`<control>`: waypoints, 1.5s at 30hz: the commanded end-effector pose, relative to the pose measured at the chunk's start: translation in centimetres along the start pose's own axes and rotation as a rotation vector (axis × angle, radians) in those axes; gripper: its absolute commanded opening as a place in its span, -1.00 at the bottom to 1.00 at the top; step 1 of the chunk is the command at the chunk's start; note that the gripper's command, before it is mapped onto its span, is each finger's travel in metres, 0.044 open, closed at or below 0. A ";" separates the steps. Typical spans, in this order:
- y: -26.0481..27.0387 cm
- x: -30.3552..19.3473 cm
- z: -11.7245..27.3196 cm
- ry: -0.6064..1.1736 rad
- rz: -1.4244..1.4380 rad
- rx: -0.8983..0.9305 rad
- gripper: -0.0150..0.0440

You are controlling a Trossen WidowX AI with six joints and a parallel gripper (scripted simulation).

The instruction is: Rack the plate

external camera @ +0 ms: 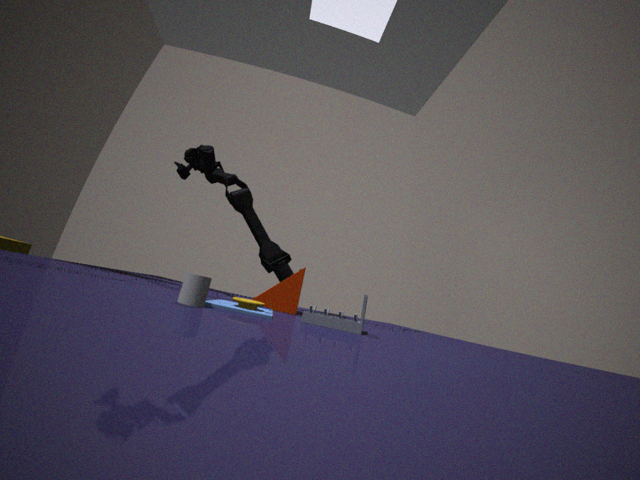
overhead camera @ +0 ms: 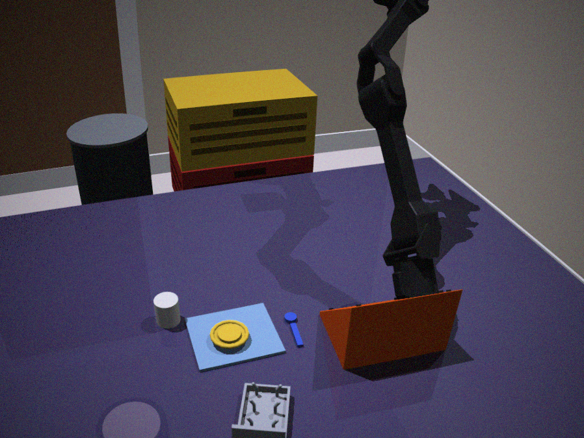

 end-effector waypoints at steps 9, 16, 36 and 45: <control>1.2 -1.0 -0.4 0.007 -0.069 0.004 0.86; 2.9 -2.0 -0.9 0.018 -0.149 0.014 0.86; 10.6 -4.9 -2.3 0.129 -0.498 0.085 0.86; 15.4 -5.4 -2.7 0.207 -0.669 0.146 0.86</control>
Point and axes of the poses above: the point midway between the two fingers, 35 mm back from their tips, its own z axis back along the fingers, its own y axis across the jaws, x = y × z, the point moved 8 cm from there along z, back along the fingers, and after that the axes turned 10 degrees about -z, right-handed, at the moved point
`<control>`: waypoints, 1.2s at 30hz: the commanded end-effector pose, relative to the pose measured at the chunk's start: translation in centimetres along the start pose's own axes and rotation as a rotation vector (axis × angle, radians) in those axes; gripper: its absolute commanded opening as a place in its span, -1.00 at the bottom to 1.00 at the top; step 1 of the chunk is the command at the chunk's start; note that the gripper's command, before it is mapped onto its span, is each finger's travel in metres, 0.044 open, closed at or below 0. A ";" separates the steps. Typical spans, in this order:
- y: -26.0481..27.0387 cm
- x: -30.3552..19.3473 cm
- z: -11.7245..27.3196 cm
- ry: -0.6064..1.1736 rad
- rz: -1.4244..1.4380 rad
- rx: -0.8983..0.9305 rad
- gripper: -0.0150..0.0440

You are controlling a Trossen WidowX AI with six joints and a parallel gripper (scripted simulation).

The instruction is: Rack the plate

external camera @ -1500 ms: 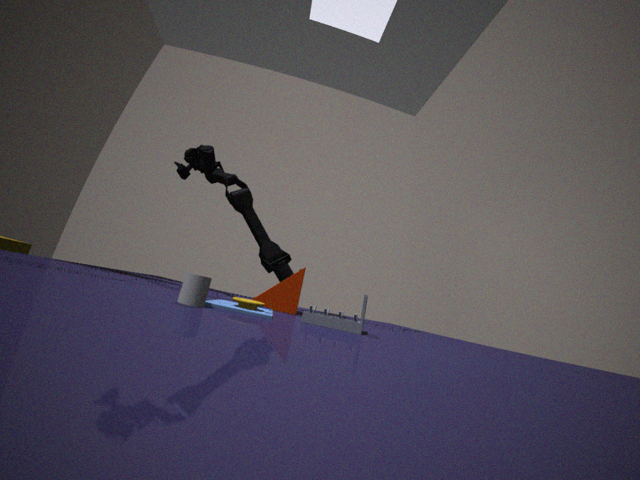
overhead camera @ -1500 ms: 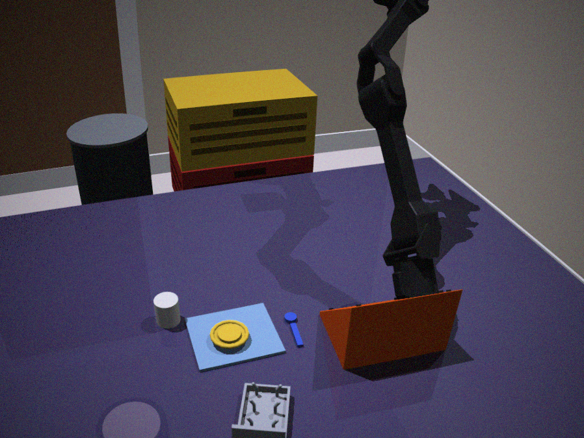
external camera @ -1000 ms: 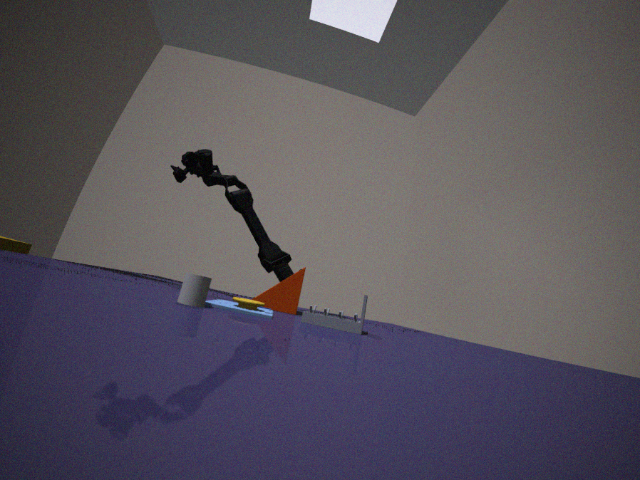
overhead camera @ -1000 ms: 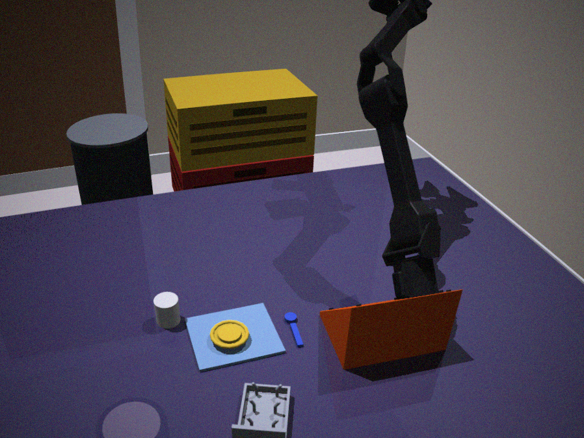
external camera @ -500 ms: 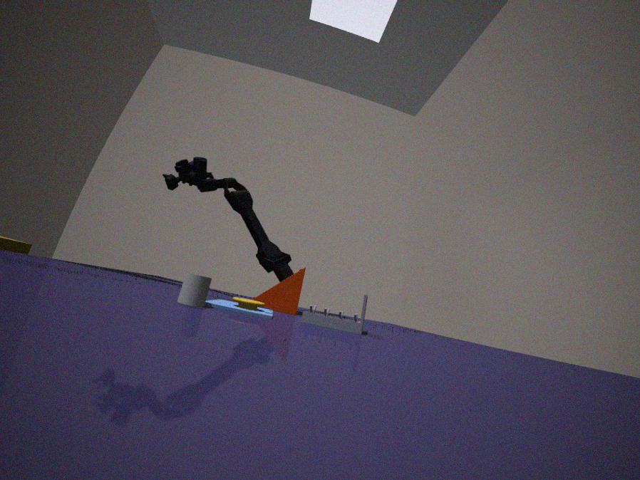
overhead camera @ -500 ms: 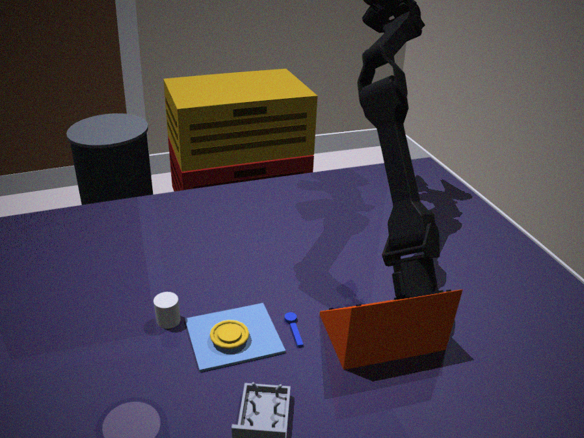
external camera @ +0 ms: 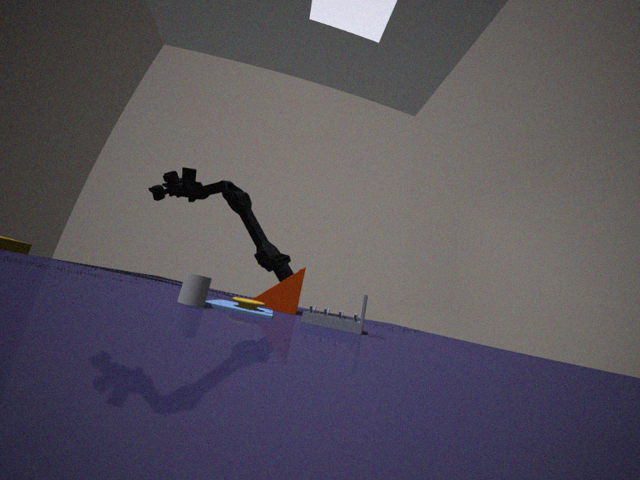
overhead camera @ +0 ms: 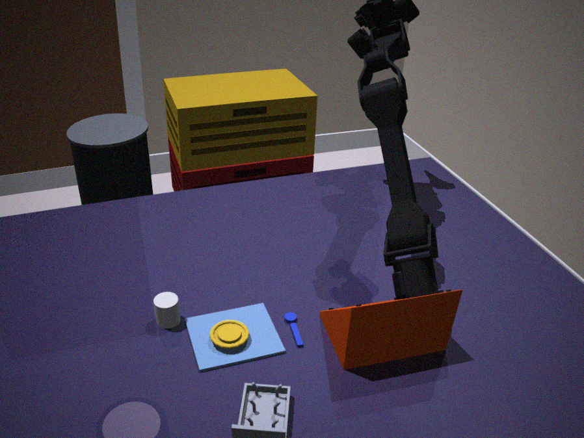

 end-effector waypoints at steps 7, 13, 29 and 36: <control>3.1 -2.4 -0.7 0.078 -0.130 0.039 0.86; 5.1 -3.5 -1.0 0.121 -0.196 0.068 0.86; 17.4 -7.5 -0.5 0.370 -0.460 0.258 0.86; 24.3 -7.9 1.3 0.495 -0.551 0.386 0.86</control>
Point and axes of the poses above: the point midway between the two fingers, 35 mm back from their tips, its own z axis back along the fingers, its own y axis across the jaws, x = y × z, the point moved 8 cm from there along z, back along the fingers, and after that the axes turned 10 degrees about -z, right-handed, at the moved point
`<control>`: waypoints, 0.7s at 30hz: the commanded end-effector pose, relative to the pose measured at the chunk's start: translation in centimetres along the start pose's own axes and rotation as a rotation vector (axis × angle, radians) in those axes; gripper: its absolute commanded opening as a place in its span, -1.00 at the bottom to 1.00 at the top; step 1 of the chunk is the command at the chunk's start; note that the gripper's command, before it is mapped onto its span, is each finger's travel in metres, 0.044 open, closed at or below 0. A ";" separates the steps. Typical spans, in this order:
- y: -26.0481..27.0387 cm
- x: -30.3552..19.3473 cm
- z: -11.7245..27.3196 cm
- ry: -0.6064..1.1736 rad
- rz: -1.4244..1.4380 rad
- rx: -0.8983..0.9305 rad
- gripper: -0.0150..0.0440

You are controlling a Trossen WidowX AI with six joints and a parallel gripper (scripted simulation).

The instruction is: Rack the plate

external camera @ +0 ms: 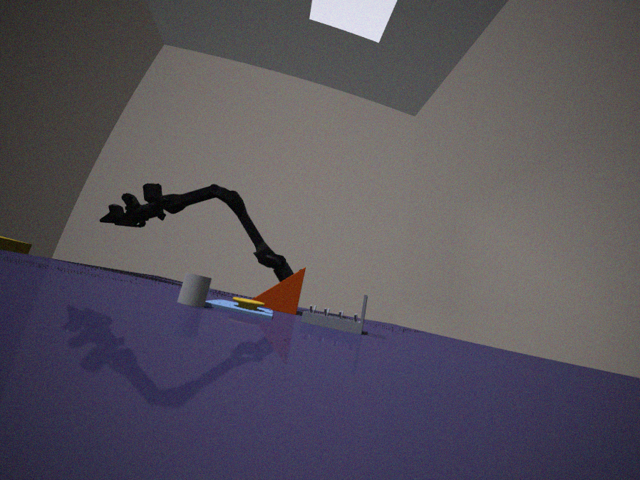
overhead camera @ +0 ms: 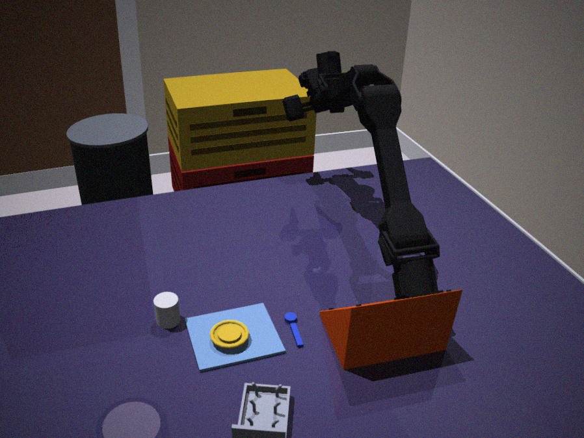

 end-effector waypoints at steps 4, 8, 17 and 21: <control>6.2 -4.2 -0.7 0.156 -0.075 0.109 0.86; 9.9 -6.2 -0.4 0.241 -0.100 0.175 0.86; 18.2 -11.0 1.7 0.447 -0.118 0.308 0.86; 21.7 -12.9 3.3 0.536 -0.107 0.365 0.86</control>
Point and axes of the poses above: the point midway between the two fingers, 35 mm back from their tips, its own z axis back along the fingers, its own y axis across the jaws, x = y × z, the point moved 8 cm from there along z, back along the fingers, and after that the axes turned 10 degrees about -z, right-handed, at the moved point
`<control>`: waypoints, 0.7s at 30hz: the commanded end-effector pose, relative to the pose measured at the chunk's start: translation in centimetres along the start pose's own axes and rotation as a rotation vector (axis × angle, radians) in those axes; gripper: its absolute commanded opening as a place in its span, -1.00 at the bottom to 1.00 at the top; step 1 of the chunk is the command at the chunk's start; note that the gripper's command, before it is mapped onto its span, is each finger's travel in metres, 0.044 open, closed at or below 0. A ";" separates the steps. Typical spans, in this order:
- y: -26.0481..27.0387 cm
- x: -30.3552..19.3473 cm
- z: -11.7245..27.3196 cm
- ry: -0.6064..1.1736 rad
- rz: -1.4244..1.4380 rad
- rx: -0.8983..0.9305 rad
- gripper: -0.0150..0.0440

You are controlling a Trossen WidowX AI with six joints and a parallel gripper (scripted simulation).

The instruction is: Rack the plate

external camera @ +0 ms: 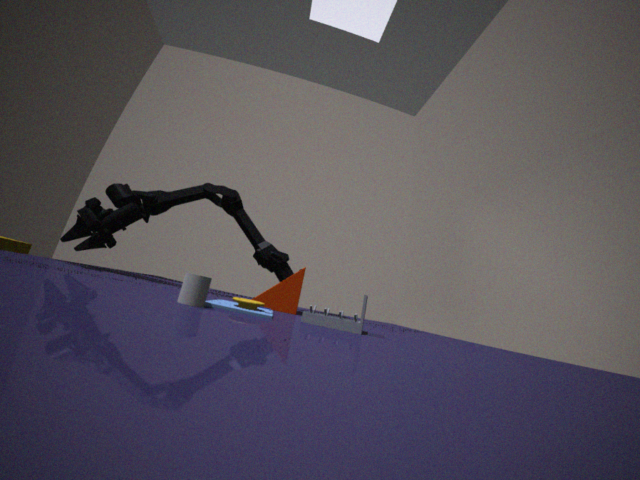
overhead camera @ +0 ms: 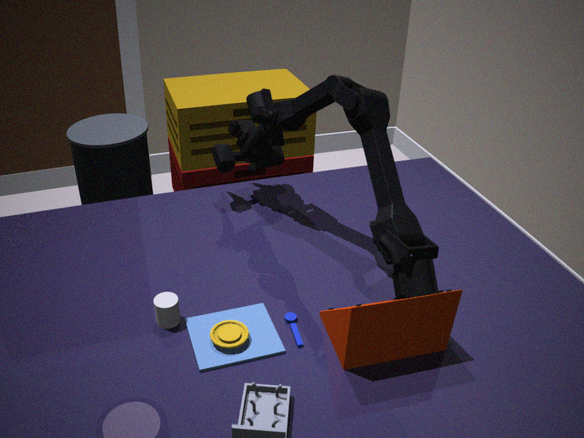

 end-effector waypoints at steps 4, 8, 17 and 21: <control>6.0 -5.0 -0.7 0.175 0.022 0.077 0.86; 9.3 -7.7 -0.3 0.265 0.052 0.118 0.86; 15.5 -13.7 2.1 0.445 0.164 0.172 0.86; 17.9 -16.2 3.5 0.515 0.225 0.192 0.86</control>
Point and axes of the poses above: the point midway between the two fingers, 35 mm back from their tips, its own z axis back along the fingers, its own y axis across the jaws, x = y × z, the point moved 8 cm from there along z, back along the fingers, and after that the axes turned 10 degrees about -z, right-handed, at the moved point
